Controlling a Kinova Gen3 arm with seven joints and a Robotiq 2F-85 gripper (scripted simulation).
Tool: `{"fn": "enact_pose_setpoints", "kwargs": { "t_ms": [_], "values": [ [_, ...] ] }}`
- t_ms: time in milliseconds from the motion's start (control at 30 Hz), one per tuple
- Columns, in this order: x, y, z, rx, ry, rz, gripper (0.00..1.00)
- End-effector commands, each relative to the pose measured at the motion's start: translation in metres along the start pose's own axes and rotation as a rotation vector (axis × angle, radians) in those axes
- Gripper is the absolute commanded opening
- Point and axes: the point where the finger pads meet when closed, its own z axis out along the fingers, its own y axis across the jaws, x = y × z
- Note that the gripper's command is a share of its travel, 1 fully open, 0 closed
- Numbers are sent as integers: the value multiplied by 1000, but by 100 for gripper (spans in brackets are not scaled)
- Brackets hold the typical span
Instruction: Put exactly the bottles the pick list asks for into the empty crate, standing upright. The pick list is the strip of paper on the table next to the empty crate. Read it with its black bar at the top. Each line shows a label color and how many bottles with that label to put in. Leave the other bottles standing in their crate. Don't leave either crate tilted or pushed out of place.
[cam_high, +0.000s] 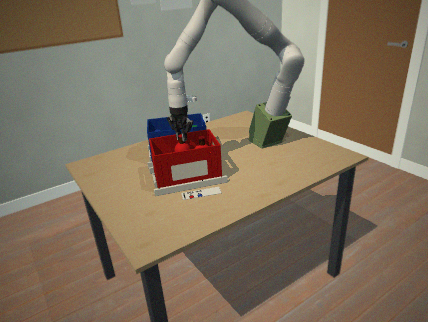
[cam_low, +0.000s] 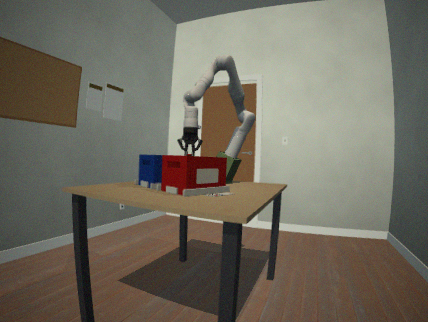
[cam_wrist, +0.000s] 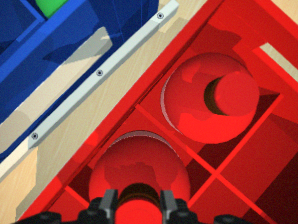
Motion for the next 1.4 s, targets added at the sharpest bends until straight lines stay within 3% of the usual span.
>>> {"fn": "enact_pose_setpoints", "kwargs": {
  "t_ms": [0,1367],
  "values": [
    [-1,-1,0,2,-2,0,10],
    [-1,-1,19,2,-2,0,10]
  ]
}}
